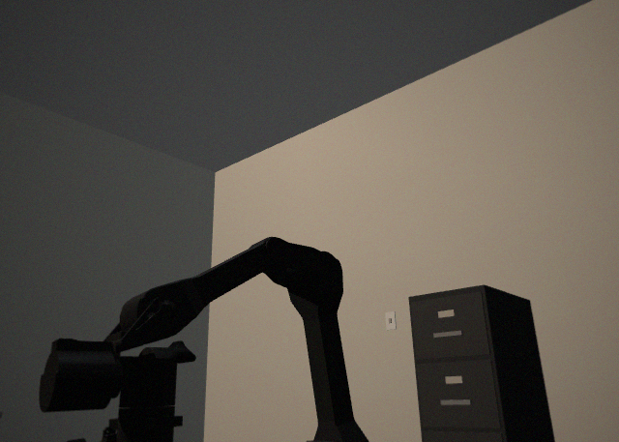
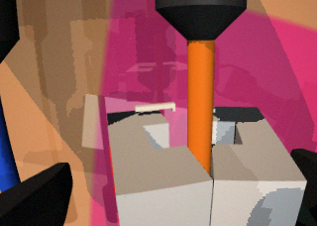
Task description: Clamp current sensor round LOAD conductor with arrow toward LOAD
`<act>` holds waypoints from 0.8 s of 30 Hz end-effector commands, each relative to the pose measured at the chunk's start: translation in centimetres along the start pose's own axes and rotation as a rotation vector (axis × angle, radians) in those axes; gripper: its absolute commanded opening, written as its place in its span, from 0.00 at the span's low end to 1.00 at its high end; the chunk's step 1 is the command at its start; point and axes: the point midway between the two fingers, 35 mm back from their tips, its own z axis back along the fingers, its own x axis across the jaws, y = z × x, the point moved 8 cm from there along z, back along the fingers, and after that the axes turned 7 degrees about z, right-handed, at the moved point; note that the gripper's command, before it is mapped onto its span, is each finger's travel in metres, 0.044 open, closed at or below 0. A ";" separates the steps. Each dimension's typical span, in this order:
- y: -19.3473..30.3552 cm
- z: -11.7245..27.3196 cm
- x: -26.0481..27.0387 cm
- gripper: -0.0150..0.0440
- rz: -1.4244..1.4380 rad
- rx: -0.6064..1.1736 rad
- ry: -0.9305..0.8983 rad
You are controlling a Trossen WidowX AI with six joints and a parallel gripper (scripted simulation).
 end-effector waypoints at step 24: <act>0.1 -2.3 -0.1 0.91 -0.002 0.002 0.005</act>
